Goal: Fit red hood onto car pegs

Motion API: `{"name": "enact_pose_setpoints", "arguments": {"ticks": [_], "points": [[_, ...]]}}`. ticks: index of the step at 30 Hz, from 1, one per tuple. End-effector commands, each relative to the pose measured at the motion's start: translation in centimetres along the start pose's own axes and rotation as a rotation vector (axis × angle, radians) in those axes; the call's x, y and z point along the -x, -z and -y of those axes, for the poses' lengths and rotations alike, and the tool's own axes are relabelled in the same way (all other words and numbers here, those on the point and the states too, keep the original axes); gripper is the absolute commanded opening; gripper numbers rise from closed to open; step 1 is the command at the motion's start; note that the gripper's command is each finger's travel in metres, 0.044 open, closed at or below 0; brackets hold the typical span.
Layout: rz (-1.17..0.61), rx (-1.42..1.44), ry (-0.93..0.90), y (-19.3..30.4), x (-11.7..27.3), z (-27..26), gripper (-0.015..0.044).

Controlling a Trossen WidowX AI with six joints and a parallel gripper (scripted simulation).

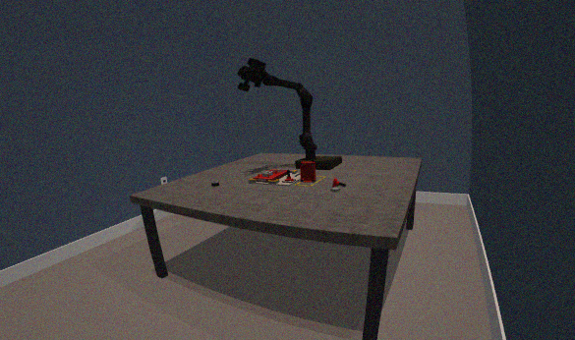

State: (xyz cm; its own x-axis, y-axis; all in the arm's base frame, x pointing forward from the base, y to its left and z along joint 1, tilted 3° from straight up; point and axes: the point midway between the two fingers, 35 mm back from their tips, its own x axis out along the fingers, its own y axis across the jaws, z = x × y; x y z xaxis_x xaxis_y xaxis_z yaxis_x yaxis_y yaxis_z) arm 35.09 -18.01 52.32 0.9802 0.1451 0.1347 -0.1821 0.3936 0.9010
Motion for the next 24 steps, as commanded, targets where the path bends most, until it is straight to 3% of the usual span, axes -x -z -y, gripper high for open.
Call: {"name": "enact_pose_setpoints", "arguments": {"ticks": [1, 13, 24], "points": [[-0.045, -0.174, 0.088, 2.9, -2.9, 3.6, 0.0000], [-0.198, -0.550, 0.484, 16.1, -7.8, 13.2, 0.0000], [-0.332, -0.644, 0.970, 30.5, -5.3, 20.0, 0.0000]]}}
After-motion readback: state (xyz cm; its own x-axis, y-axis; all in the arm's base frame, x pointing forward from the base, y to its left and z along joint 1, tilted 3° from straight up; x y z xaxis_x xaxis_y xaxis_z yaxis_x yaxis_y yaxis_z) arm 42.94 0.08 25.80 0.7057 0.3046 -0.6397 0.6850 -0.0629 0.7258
